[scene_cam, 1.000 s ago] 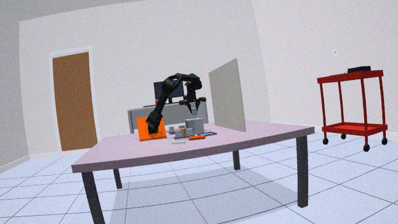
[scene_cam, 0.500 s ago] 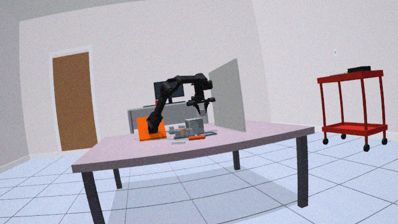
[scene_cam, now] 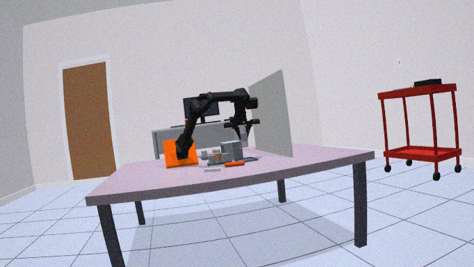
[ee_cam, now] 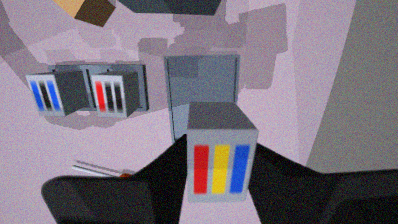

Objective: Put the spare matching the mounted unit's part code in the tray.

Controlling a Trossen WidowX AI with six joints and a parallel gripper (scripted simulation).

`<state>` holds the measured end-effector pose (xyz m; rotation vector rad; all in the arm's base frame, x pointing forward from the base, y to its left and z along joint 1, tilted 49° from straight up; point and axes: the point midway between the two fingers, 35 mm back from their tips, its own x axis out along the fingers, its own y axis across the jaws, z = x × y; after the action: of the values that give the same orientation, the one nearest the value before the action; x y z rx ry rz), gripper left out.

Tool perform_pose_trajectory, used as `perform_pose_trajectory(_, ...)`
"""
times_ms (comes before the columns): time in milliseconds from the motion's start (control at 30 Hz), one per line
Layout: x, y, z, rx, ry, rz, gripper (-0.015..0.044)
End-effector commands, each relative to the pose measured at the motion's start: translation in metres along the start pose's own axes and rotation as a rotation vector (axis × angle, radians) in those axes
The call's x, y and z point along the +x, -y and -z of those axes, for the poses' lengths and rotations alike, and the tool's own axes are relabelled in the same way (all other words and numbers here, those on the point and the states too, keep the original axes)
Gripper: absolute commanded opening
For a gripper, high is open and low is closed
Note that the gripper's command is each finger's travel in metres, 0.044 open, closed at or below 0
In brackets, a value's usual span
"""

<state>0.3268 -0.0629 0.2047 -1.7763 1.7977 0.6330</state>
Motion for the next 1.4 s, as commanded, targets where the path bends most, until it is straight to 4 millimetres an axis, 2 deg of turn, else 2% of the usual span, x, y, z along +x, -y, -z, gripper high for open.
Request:
perform_pose_trajectory(0,0.001,0.000,0.004,-0.009,-0.006,-0.001,0.0000)
perform_pose_trajectory(1367,0.031,0.003,0.003,-0.008,-0.001,0.000,0.0000)
